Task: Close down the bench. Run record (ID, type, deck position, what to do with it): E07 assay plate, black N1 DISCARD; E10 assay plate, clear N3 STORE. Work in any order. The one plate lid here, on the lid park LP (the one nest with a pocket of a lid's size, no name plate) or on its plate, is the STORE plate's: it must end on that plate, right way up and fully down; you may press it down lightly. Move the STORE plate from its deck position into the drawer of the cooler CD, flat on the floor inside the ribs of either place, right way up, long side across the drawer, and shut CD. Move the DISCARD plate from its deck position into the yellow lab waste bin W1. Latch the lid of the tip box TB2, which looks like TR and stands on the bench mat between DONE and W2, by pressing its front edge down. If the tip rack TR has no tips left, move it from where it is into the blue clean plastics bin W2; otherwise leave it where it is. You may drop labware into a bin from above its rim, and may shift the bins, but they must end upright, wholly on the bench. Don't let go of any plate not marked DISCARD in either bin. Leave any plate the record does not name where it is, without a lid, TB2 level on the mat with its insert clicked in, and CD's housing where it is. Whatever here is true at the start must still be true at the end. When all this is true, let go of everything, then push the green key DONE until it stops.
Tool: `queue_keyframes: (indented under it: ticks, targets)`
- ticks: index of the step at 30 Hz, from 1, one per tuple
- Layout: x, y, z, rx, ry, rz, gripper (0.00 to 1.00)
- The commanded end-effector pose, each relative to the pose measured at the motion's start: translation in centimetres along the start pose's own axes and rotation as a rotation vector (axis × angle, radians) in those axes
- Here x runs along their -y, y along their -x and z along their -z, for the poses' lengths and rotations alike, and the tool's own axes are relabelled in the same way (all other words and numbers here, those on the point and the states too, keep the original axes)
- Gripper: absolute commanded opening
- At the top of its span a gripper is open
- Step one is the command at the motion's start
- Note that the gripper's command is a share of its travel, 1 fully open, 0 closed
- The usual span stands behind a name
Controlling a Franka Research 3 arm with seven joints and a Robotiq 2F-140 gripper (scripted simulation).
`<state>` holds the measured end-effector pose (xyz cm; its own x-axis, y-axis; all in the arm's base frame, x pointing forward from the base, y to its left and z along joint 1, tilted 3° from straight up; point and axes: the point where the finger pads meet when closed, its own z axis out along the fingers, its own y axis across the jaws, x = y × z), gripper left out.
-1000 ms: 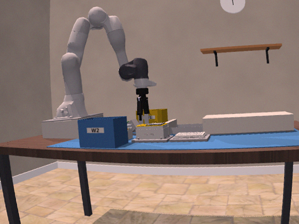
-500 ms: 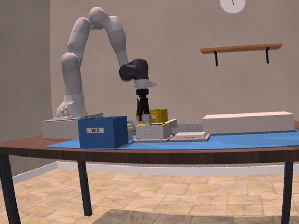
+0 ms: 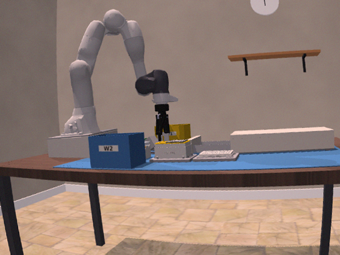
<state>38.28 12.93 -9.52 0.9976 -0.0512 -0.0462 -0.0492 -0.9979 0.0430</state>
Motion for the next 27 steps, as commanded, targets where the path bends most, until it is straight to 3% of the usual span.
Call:
queue_keyframes:
  ticks: [1,15,16,27]
  targets:
    - [0.15,-0.4,0.08,-0.009,-0.005,0.002,0.66]
    - [0.15,-0.4,0.08,-0.009,-0.005,0.002,0.66]
    - [0.15,-0.4,0.08,-0.009,-0.005,0.002,0.0]
    - [0.15,-0.4,0.08,-0.009,-0.005,0.002,0.0]
